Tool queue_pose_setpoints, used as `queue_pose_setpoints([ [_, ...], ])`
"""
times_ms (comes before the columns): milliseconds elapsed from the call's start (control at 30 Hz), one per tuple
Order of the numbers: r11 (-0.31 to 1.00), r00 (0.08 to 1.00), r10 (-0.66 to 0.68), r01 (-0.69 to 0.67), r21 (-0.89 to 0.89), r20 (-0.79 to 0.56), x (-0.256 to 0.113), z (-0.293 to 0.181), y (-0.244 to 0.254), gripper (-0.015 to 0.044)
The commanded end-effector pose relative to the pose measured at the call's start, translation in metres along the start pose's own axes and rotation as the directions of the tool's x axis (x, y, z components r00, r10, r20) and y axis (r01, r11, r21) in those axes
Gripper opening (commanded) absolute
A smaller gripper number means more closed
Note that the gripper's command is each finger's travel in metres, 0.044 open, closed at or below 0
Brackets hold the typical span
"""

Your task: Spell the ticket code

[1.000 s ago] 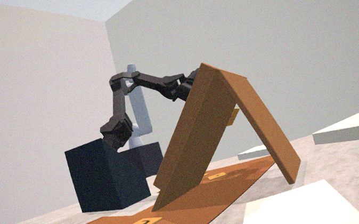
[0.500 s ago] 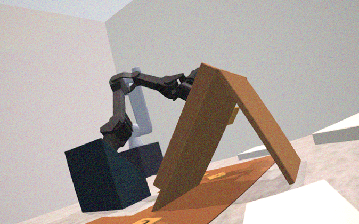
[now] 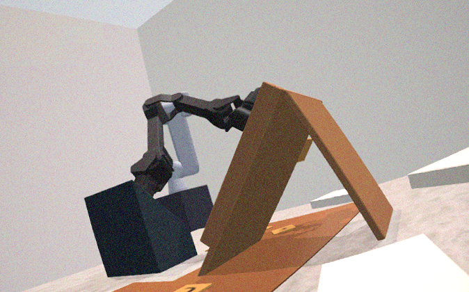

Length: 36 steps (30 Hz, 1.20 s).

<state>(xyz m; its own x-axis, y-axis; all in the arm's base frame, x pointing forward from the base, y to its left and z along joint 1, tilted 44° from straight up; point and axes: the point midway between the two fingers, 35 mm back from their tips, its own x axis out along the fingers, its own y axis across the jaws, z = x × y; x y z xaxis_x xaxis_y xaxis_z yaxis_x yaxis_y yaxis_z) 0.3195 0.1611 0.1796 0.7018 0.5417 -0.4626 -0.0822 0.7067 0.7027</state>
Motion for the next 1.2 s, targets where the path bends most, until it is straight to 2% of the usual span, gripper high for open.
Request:
queue_pose_setpoints([
  [0, 1.0, 1.0, -0.002, 0.002, 0.002, -0.006, 0.0, -0.003, -0.004, 0.0],
  [1167, 1.0, 1.0, -0.003, 0.003, 0.002, -0.007, 0.001, -0.005, -0.023, 0.0],
])
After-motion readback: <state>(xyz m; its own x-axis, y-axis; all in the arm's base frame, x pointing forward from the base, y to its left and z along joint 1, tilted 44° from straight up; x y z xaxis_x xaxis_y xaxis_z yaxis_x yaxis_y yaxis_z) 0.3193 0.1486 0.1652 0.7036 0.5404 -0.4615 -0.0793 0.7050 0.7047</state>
